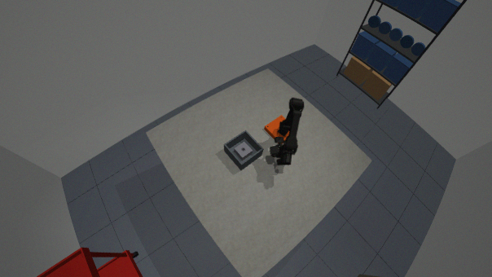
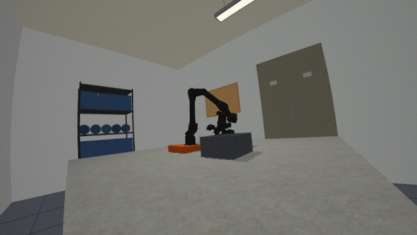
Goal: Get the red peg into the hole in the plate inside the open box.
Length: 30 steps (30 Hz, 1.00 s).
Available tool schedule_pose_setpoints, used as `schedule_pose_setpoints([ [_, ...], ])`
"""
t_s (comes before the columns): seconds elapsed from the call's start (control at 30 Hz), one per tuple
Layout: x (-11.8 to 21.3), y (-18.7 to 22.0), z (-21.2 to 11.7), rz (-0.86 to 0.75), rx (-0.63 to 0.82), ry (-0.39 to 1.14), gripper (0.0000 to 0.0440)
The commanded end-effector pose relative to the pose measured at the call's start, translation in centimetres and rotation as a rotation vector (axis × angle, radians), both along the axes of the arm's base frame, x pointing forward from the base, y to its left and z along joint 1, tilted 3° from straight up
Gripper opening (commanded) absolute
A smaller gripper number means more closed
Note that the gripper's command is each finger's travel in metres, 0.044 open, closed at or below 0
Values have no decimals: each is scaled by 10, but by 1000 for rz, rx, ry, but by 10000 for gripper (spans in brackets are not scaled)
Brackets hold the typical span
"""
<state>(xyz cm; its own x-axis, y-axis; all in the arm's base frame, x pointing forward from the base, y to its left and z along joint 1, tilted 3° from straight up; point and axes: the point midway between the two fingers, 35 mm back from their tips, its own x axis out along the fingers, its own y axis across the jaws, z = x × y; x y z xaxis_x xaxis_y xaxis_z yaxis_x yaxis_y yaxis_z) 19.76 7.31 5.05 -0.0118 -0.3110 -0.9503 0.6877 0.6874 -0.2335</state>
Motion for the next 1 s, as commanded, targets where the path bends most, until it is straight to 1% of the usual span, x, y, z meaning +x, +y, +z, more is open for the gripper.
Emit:
schedule_pose_setpoints([
  [0.0, 4, -4, 15, 9, -15, -25, 0],
  [0.23, 15, -17, 49, -3, -44, -87, 0],
  [0.43, 27, -32, 73, -55, -65, -141, 0],
  [0.7, 48, -59, 90, -145, -82, -208, 0],
  [0.97, 67, -90, 97, -220, -96, -248, 0],
])
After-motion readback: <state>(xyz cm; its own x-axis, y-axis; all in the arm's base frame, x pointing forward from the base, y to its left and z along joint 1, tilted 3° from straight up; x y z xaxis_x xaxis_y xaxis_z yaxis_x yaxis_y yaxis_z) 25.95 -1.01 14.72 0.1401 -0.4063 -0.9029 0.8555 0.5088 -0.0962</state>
